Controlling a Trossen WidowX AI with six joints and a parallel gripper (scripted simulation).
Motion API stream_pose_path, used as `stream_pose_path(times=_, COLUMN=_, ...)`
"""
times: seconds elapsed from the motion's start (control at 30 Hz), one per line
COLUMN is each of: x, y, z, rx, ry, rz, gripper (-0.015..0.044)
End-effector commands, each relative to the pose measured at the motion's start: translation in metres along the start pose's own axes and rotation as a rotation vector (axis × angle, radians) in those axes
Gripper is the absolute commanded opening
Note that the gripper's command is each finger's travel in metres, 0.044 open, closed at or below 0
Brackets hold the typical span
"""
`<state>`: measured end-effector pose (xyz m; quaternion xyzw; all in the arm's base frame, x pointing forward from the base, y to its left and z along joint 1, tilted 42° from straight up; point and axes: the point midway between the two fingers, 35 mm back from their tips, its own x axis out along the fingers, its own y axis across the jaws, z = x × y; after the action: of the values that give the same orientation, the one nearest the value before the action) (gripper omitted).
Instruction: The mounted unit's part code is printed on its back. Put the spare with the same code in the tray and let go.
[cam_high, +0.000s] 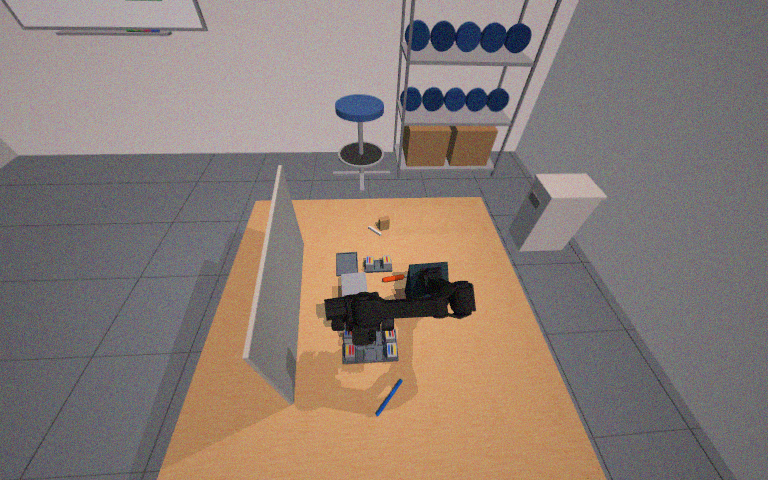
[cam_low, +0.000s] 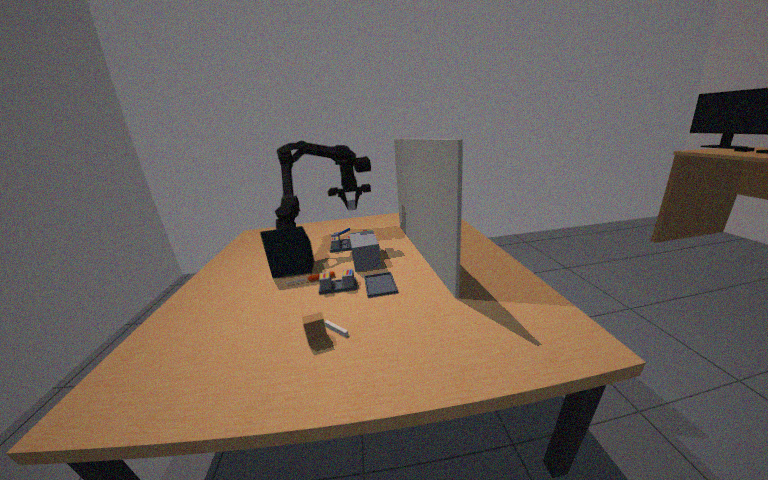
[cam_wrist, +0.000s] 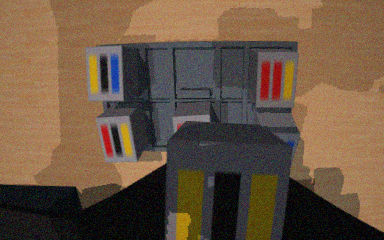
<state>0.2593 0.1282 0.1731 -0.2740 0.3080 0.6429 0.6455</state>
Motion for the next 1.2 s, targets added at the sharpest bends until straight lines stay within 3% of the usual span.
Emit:
stream_pose_path(times=0.0, x=-0.003, y=-0.018, z=-0.016, rx=0.003, ry=0.016, rz=-0.007, gripper=0.0000)
stream_pose_path(times=1.17, x=-0.012, y=-0.109, z=-0.204, rx=0.043, ry=0.035, rz=-0.012, gripper=0.0000)
